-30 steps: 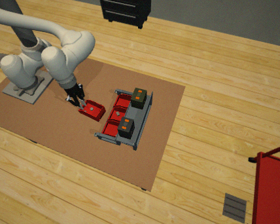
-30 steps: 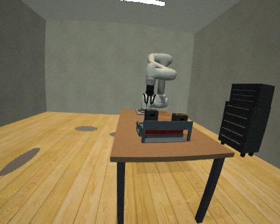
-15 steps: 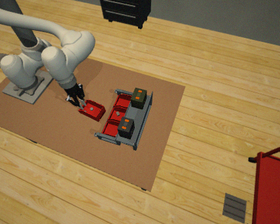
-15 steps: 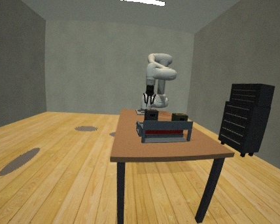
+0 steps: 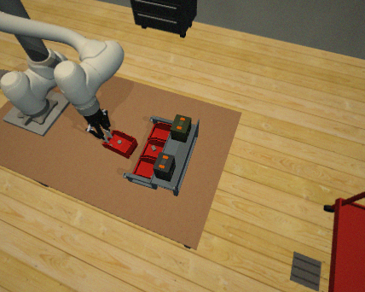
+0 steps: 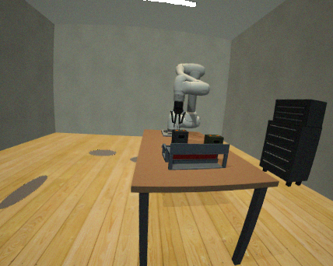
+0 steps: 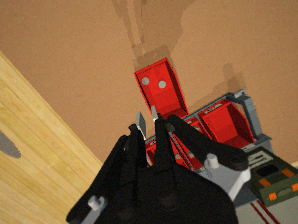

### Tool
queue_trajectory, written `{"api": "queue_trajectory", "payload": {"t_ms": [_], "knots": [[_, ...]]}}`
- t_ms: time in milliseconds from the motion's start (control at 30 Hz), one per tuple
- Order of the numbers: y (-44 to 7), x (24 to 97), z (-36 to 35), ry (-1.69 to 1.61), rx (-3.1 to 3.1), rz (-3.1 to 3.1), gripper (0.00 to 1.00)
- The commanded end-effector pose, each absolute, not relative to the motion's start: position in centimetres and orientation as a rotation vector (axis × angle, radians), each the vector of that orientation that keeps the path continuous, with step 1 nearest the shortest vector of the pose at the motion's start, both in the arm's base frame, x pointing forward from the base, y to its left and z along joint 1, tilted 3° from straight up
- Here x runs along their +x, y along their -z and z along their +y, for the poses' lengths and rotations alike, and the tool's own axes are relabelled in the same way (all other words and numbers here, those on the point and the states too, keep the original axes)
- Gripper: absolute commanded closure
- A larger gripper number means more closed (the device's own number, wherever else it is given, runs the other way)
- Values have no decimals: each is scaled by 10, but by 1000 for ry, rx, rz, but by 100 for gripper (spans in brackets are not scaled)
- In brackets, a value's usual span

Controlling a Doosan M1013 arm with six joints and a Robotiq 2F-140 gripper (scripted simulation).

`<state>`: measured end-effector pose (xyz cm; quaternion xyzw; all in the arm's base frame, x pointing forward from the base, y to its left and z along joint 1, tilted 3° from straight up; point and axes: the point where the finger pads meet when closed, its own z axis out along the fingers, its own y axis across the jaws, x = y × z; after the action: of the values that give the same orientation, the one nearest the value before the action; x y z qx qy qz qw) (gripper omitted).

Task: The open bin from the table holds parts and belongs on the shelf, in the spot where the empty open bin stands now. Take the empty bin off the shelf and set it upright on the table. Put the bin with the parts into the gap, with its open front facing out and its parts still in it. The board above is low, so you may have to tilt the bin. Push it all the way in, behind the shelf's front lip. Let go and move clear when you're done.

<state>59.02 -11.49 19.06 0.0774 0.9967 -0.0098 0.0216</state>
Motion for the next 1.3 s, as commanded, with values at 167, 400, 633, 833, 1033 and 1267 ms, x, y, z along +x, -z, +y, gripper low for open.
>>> {"api": "queue_trajectory", "payload": {"t_ms": [167, 400, 633, 833, 1033, 1267], "knots": [[-179, 590, -116, 22, 245, 3088, 76], [-170, 590, -116, 22, 245, 3088, 76], [-155, 591, -116, 22, 245, 3088, 76], [-147, 591, -116, 22, 245, 3088, 76], [-136, 592, -116, 22, 245, 3088, 76], [-127, 592, -117, 22, 245, 3088, 76]]}}
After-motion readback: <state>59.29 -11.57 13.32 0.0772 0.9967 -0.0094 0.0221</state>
